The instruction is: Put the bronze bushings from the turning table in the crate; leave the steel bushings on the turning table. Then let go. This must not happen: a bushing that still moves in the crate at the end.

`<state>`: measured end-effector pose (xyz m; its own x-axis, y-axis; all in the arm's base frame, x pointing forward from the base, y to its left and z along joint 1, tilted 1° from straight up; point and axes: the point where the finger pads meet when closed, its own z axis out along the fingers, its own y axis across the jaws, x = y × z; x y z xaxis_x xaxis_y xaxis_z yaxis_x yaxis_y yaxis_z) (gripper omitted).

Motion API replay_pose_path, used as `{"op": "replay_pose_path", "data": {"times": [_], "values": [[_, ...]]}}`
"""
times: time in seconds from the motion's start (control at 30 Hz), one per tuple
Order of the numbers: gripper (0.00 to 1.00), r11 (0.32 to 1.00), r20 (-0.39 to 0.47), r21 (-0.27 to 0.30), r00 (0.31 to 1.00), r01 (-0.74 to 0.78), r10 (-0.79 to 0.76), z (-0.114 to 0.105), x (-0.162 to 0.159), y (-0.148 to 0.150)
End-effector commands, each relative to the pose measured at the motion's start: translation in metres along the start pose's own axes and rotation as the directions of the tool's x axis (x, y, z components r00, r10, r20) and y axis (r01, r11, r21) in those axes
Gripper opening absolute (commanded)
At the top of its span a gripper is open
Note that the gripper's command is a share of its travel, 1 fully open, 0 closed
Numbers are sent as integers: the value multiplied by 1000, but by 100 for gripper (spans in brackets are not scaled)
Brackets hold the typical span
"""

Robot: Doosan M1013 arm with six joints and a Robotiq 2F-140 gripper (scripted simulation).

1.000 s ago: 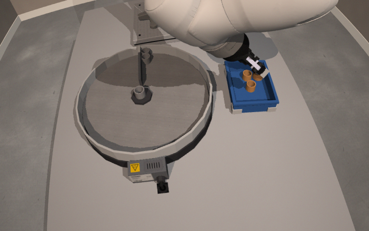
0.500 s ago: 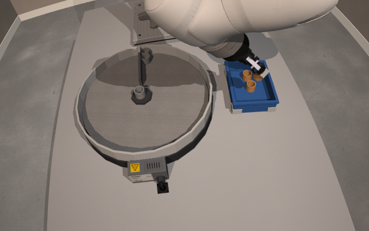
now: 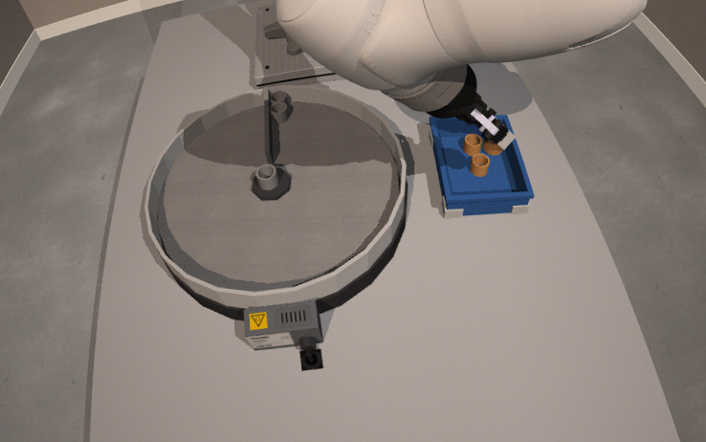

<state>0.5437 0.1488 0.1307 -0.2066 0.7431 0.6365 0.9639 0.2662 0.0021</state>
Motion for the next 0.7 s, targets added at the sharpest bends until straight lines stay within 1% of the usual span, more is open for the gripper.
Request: {"op": "replay_pose_path", "data": {"times": [0.0, 0.1, 0.4, 0.5, 0.67], "values": [[0, 1000, 0, 0, 1000, 0, 0, 1, 0, 0], [0, 1000, 0, 0, 1000, 0, 0, 8, -6, 0], [0, 1000, 0, 0, 1000, 0, 0, 43, -36, 0], [0, 1000, 0, 0, 1000, 0, 0, 48, -40, 0], [0, 1000, 0, 0, 1000, 0, 0, 48, -40, 0]]}}
